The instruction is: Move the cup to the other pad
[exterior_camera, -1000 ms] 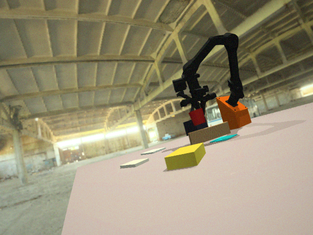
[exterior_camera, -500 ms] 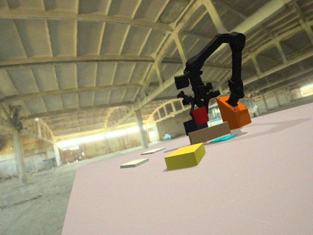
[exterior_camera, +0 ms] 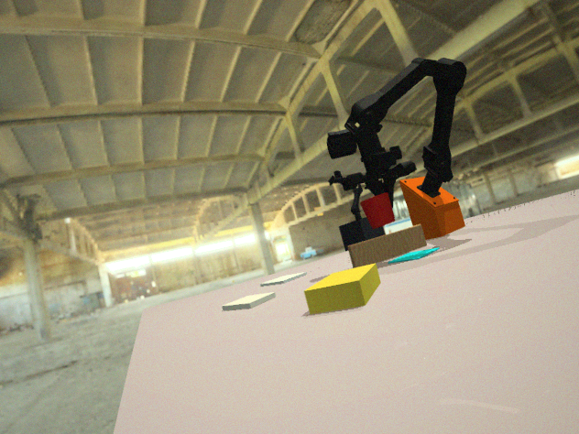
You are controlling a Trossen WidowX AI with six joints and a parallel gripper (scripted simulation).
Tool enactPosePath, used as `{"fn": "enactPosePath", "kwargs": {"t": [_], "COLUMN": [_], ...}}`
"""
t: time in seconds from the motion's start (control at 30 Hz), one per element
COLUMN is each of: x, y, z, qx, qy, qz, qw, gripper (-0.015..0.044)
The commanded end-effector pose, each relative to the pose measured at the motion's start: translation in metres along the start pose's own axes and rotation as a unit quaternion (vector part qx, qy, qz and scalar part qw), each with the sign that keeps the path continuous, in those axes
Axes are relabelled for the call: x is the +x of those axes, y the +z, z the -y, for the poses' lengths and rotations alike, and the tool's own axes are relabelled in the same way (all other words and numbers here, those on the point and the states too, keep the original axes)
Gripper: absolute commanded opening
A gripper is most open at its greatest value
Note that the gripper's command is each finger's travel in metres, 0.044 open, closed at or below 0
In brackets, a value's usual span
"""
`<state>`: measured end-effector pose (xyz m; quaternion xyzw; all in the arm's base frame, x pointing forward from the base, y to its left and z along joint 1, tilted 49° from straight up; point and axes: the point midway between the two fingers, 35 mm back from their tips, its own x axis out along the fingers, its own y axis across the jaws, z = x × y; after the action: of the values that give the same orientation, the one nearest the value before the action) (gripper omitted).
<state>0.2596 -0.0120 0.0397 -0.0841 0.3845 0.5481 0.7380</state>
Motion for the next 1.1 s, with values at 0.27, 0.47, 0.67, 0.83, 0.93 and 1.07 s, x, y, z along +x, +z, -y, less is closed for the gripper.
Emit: {"fn": "enactPosePath", "kwargs": {"t": [0.27, 0.47, 0.67, 0.83, 0.93, 1.07], "x": [-0.002, -0.003, -0.004, -0.005, -0.006, -0.007], "y": [0.034, 0.052, 0.07, 0.085, 0.094, 0.103], "z": [-0.003, -0.005, -0.007, -0.008, -0.009, -0.011], "qx": [0.001, 0.001, 0.001, 0.001, 0.001, 0.001], "qy": [-0.002, -0.002, -0.002, -0.002, -0.002, -0.002], "qz": [0.004, 0.004, 0.005, 0.005, 0.005, 0.006], "qw": [1.0, 1.0, 1.0, 1.0, 1.0, 1.0], "gripper": [0.0, 0.0, 0.0, 0.0, 0.0, 0.0]}}
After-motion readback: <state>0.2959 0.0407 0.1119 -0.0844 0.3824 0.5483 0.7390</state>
